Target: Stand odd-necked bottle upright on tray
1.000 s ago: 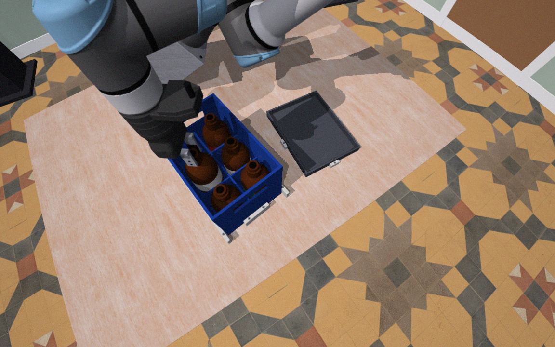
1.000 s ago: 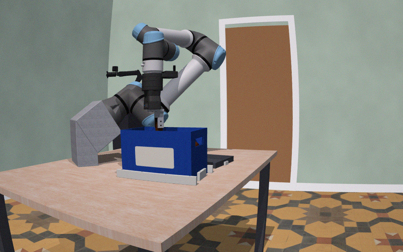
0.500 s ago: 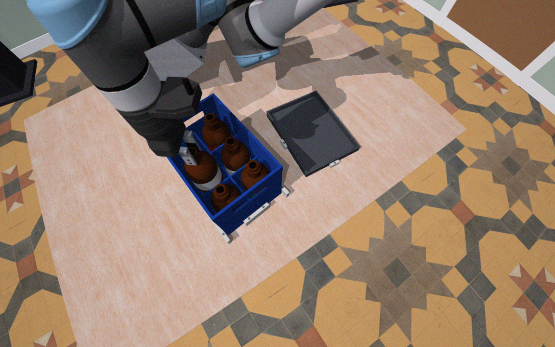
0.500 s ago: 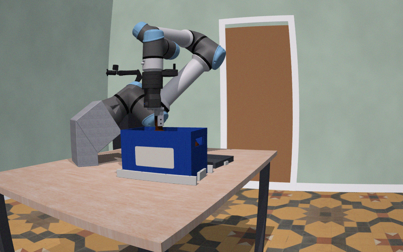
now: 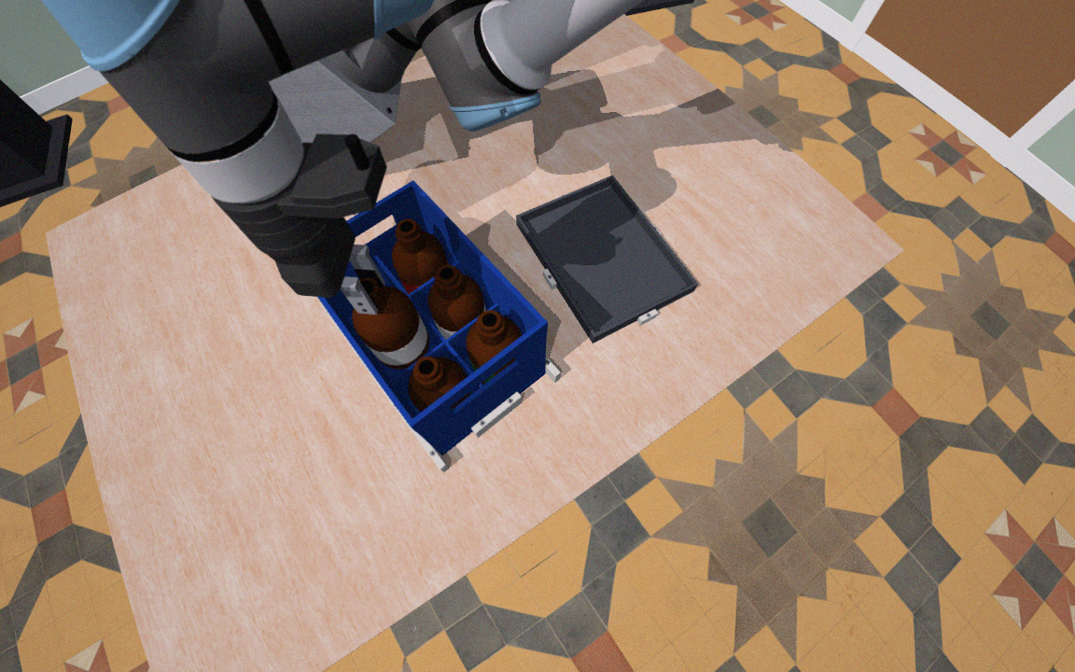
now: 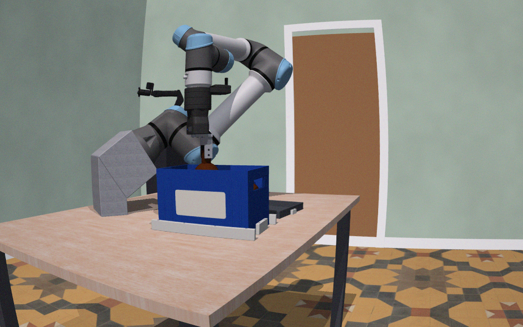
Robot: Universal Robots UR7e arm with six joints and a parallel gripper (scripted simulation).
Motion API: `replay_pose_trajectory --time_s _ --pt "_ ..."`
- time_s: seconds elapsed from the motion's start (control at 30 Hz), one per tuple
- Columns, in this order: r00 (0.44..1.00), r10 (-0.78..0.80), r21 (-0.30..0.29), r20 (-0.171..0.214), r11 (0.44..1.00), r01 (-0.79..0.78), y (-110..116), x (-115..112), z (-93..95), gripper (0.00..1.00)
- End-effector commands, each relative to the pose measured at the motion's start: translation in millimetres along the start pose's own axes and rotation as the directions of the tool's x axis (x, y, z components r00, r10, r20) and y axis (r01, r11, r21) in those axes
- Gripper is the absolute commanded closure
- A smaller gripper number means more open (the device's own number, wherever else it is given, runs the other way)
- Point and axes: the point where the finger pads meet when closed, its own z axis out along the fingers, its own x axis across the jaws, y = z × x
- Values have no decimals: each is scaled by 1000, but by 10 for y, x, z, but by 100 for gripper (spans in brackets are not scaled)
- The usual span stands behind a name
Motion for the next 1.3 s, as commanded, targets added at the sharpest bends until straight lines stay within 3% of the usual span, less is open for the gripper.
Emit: replay_pose_trajectory --time_s 0.0,0.57,1.27 --pt "1000 0 0 -1 1000 0 2 3 -58 100" --pt "1000 0 0 -1 1000 0 2 2 -181 100" --pt "1000 0 0 -1 1000 0 2 2 -195 100"
